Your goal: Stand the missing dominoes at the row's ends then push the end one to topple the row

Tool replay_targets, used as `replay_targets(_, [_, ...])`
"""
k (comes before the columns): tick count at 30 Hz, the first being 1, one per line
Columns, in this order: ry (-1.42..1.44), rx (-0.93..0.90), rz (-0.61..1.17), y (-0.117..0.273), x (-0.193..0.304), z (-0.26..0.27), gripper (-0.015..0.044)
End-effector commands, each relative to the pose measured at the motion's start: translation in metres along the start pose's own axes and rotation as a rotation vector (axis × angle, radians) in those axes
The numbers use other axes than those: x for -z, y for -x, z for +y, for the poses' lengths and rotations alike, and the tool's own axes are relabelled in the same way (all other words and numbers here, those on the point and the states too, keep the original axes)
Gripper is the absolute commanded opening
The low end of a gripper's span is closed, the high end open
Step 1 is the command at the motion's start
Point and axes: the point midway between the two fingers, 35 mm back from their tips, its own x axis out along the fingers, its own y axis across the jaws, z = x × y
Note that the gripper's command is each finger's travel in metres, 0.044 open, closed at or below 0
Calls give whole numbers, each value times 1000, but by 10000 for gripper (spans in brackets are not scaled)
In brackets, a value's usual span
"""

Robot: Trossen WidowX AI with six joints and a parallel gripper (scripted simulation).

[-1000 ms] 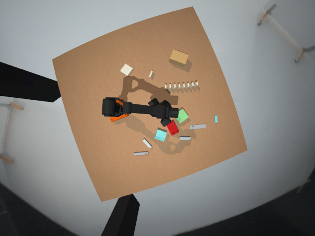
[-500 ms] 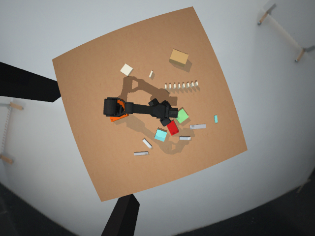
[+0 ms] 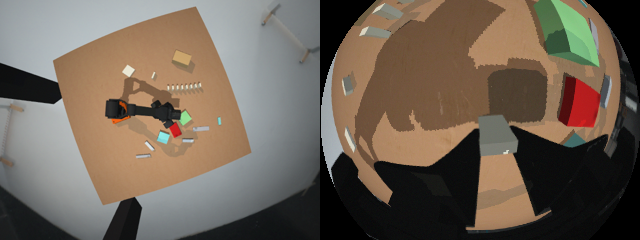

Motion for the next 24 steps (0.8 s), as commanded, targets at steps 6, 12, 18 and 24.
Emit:
replay_targets(6, [2, -1, -2, 50, -7, -5, 107])
replay_targets(12, [0, 0, 0, 133, -1, -1, 107])
replay_targets(18, [-32, 0, -1, 136, -9, 6, 107])
replay_targets(24, [-312, -7, -8, 139, -75, 77, 107])
